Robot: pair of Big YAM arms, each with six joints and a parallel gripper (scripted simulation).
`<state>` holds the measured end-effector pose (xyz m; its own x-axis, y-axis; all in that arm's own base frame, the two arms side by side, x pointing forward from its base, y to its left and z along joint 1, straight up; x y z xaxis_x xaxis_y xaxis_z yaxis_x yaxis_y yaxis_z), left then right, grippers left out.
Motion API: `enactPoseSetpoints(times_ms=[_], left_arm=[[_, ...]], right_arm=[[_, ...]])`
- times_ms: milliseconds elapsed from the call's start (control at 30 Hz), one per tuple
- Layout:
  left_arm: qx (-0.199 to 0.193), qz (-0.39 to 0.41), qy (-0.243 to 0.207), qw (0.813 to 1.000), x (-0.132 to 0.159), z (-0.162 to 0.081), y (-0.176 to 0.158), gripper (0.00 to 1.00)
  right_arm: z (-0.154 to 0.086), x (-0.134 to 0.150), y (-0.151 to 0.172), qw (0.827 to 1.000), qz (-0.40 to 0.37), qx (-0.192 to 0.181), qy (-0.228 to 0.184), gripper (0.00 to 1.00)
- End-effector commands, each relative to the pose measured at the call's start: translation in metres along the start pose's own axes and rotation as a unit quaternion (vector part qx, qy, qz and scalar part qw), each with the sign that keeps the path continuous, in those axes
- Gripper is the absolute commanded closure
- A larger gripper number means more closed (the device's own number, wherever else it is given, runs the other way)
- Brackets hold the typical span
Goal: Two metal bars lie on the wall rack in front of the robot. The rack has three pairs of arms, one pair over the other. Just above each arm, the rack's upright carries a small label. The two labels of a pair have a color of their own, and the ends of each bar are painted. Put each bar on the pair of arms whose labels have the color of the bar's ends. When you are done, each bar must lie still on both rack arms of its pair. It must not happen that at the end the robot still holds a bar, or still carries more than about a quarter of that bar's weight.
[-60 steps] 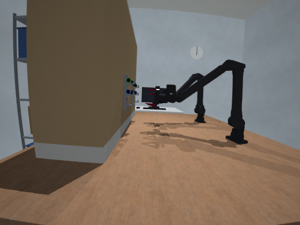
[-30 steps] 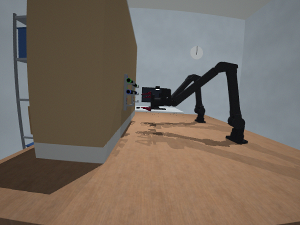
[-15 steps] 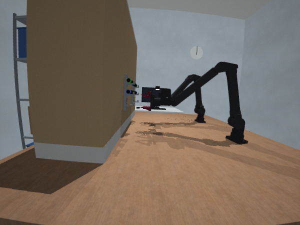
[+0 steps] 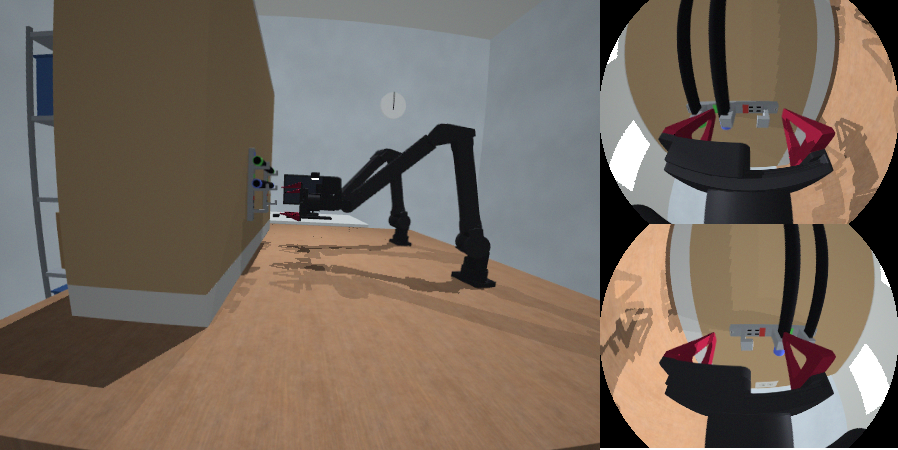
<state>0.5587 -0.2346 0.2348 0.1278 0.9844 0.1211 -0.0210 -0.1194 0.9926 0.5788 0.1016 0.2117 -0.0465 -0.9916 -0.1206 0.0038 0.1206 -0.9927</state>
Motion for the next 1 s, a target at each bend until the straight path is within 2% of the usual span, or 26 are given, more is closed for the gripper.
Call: enactPoseSetpoints(times_ms=[0,967], left_arm=[[-0.035,-0.016,0.009,0.999,0.005,0.017,0.023,0.0],[-0.034,-0.016,0.009,0.999,0.005,0.019,0.02,0.0]], right_arm=[[0.017,0.0,-0.035,0.999,0.009,0.032,0.002,0.0],[0.02,-0.001,-0.052,0.999,0.011,0.035,0.001,0.0]])
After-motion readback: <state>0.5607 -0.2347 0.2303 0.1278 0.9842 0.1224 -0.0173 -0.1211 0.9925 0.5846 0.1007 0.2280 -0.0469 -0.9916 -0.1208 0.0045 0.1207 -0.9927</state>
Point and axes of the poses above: on each arm, the point where the finger pads meet when closed, its own z axis out along the fingers, its own y axis across the jaws, x = y × z, the point moved 9 cm from there along -z, back along the fingers, and after that the axes turned 7 degrees about z, right-handed, at the moved point
